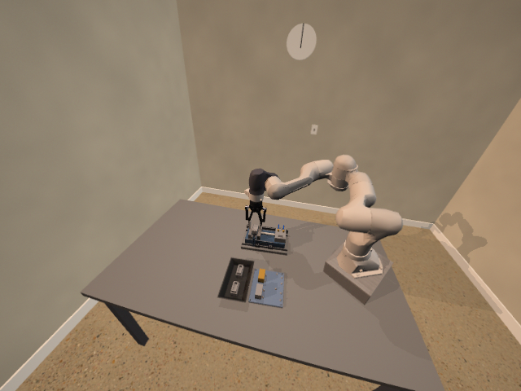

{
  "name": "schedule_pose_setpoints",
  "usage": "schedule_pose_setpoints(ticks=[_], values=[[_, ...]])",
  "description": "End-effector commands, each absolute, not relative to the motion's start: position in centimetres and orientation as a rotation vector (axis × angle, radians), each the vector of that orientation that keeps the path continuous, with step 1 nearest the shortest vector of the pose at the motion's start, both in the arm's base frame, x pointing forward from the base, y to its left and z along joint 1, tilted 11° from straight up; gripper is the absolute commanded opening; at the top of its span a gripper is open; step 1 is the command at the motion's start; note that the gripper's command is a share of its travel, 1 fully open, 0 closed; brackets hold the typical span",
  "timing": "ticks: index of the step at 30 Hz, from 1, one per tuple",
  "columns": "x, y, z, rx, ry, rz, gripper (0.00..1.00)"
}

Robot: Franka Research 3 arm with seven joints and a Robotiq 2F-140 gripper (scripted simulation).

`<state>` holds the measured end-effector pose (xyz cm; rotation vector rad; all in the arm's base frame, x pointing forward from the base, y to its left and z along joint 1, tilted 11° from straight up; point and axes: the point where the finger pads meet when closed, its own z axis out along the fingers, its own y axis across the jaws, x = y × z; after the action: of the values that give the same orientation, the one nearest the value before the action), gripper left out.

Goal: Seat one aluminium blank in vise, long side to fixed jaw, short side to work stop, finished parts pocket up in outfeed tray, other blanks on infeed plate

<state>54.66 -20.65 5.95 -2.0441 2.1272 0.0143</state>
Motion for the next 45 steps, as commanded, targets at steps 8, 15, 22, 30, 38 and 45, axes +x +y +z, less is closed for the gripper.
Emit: schedule_pose_setpoints(ticks=[8,15,22,30,38,45], values=[[54.8,-20.6,6.0,-2.041,2.128,0.009,0.40],[54.7,-20.7,6.5,-2.041,2.128,0.009,0.40],[54.5,-20.9,7.8,-2.041,2.128,0.009,0.40],[54.3,-21.1,9.6,-2.041,2.128,0.009,0.40],[54.0,-21.5,11.9,-2.041,2.128,0.009,0.40],[53.8,-21.6,12.9,-2.041,2.128,0.009,0.40]])
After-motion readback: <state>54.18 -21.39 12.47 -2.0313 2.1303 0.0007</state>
